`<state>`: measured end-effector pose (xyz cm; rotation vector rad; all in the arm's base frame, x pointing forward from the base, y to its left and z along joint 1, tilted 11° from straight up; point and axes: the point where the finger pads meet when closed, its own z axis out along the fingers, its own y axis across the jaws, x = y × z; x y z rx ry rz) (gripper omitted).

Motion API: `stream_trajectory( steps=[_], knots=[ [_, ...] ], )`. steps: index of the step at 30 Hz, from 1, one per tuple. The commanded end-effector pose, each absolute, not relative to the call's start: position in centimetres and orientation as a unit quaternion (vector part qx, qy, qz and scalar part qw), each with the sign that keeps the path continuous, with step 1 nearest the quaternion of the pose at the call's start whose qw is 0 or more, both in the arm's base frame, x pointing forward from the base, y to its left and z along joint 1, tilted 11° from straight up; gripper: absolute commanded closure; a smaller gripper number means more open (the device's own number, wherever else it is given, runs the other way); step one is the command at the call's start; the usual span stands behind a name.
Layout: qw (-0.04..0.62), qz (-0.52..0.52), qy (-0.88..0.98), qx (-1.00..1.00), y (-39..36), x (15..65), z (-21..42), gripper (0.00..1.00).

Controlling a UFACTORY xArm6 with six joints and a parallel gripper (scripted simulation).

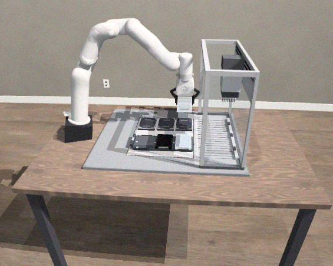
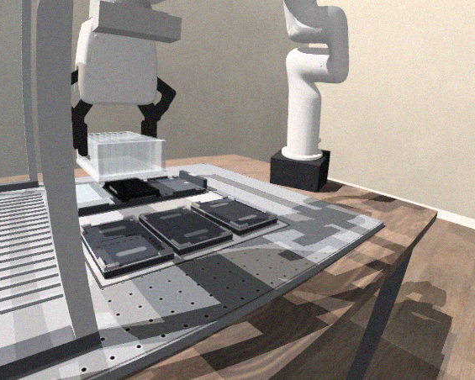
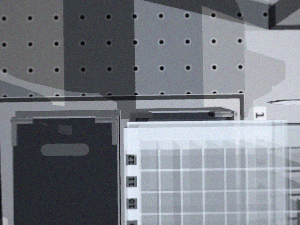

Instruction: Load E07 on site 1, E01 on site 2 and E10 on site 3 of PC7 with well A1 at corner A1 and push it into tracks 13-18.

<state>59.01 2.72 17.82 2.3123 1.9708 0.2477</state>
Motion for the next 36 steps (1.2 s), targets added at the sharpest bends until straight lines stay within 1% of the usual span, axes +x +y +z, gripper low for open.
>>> stream_trajectory(
  steps=[1, 12, 23, 36],
  knots=[
    [0.048, 0.083, 0.646, 0.758, 2.7, 59.0, 18.8, 1.0],
    [0.048, 0.083, 0.646, 0.758, 2.6, 58.7, 20.2, 1.0],
    [0.048, 0.083, 0.646, 0.758, 2.6, 58.7, 20.2, 1.0],
    [0.049, 0.082, 0.654, 0.75, -1.4, 53.7, 19.1, 1.0]
  ],
)
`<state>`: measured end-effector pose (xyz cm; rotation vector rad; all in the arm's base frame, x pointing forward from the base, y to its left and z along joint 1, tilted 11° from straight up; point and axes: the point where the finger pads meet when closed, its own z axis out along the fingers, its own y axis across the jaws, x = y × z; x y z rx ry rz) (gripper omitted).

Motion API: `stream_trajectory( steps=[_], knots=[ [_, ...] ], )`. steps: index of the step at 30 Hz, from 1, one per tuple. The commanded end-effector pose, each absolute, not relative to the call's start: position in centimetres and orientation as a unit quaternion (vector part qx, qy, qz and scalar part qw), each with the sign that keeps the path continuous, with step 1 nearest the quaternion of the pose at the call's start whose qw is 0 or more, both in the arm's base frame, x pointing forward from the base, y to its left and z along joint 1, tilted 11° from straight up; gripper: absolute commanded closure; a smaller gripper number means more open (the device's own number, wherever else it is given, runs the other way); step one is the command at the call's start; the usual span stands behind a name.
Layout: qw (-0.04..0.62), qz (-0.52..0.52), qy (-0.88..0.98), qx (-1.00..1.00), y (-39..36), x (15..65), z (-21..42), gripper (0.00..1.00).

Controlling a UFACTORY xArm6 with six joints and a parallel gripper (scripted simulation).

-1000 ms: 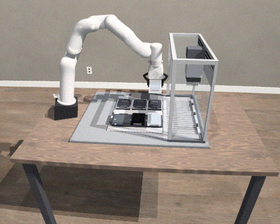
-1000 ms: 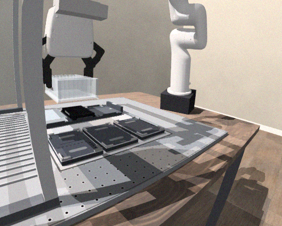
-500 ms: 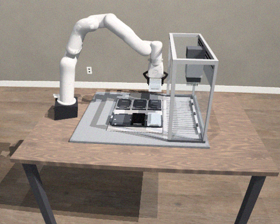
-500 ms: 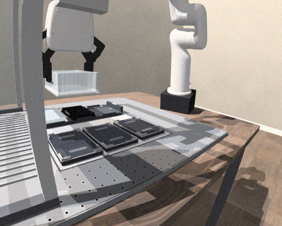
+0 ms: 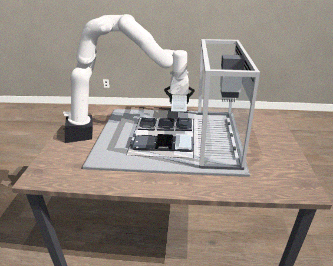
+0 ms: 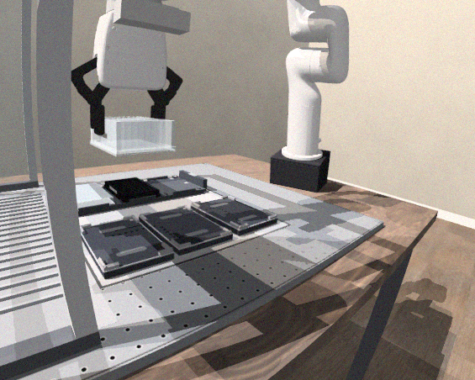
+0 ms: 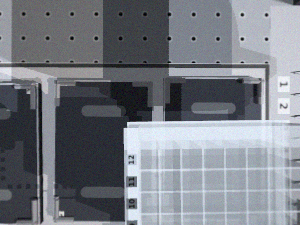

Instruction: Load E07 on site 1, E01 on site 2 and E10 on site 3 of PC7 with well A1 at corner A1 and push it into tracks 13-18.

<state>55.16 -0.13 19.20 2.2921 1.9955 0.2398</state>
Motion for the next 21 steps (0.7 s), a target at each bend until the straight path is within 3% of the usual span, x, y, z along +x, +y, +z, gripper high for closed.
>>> stream_trajectory(
  steps=[1, 21],
  knots=[
    [0.049, 0.082, 0.654, 0.75, -1.7, 53.3, 19.0, 1.0],
    [0.049, 0.082, 0.654, 0.75, -6.6, 47.2, 17.7, 1.0]
  ],
)
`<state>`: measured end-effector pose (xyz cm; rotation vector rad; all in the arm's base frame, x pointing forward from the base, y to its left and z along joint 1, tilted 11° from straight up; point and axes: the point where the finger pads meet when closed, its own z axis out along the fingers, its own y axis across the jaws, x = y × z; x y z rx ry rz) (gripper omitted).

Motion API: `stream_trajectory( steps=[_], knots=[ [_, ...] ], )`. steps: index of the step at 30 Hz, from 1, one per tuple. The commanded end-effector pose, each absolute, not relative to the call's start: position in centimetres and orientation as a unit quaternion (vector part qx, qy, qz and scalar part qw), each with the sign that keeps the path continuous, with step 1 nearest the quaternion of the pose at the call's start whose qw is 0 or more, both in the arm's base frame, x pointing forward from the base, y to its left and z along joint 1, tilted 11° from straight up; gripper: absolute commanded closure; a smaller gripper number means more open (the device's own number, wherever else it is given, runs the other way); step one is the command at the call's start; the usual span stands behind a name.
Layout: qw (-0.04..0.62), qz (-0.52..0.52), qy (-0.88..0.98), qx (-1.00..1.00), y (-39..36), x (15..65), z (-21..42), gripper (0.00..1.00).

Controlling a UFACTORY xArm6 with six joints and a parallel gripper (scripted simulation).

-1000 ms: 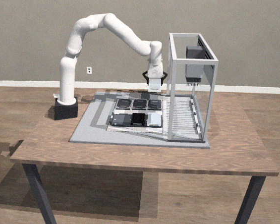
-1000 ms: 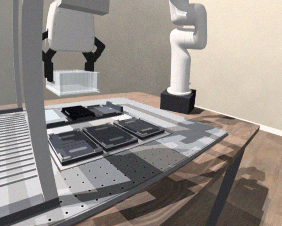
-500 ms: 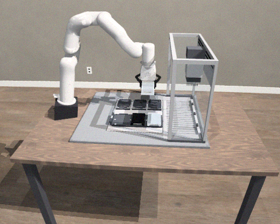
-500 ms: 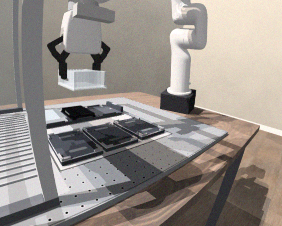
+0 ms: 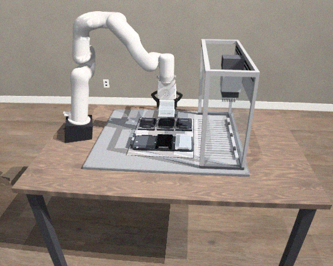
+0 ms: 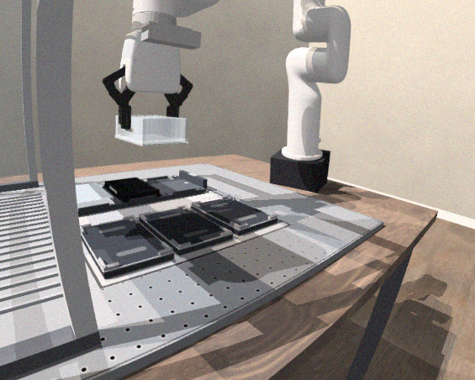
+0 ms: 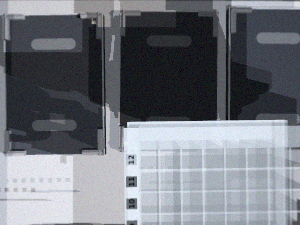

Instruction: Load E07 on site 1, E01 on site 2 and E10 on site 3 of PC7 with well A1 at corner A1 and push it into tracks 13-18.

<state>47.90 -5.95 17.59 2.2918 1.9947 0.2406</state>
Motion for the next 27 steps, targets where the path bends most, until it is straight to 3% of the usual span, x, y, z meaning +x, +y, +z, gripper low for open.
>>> stream_trajectory(
  steps=[1, 27],
  knots=[
    [0.049, 0.082, 0.654, 0.75, -6.9, 46.8, 17.6, 1.0],
    [0.049, 0.081, 0.654, 0.75, -14.4, 37.5, 15.5, 1.0]
  ],
)
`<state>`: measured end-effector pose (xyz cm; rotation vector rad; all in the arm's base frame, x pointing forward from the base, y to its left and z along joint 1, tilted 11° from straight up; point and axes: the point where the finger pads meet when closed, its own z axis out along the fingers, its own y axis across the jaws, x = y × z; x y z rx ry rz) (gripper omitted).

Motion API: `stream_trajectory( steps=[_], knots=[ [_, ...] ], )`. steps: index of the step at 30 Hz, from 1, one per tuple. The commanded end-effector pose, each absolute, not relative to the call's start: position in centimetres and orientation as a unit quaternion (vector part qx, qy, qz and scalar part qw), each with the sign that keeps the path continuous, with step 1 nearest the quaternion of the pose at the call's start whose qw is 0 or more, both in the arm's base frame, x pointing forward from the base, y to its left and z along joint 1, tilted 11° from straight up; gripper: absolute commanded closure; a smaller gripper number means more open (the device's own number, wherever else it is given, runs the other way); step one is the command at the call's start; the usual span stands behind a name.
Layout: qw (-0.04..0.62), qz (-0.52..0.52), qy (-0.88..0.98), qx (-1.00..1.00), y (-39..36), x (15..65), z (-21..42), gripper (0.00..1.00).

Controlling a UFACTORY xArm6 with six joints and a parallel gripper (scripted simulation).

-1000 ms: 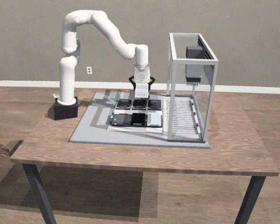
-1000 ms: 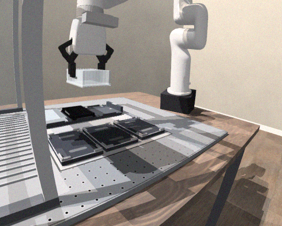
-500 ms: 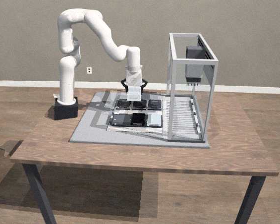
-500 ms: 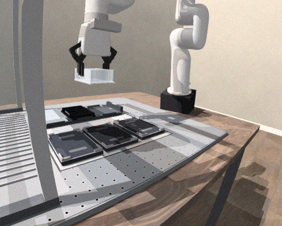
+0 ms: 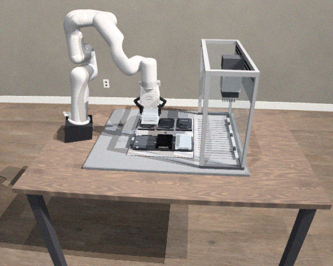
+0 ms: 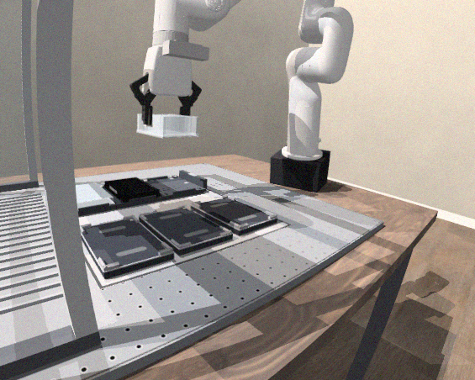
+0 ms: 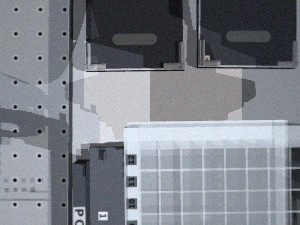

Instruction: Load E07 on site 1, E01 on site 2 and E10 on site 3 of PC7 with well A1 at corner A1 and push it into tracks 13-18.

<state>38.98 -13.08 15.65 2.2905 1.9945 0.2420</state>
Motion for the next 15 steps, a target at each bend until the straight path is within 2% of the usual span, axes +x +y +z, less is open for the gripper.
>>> stream_trajectory(
  steps=[1, 5, 15],
  knots=[
    [0.049, 0.081, 0.654, 0.75, -14.7, 37.2, 15.4, 1.0],
    [0.049, 0.081, 0.654, 0.75, -15.9, 35.6, 15.1, 1.0],
    [0.049, 0.081, 0.654, 0.75, -15.9, 35.6, 15.1, 1.0]
  ],
)
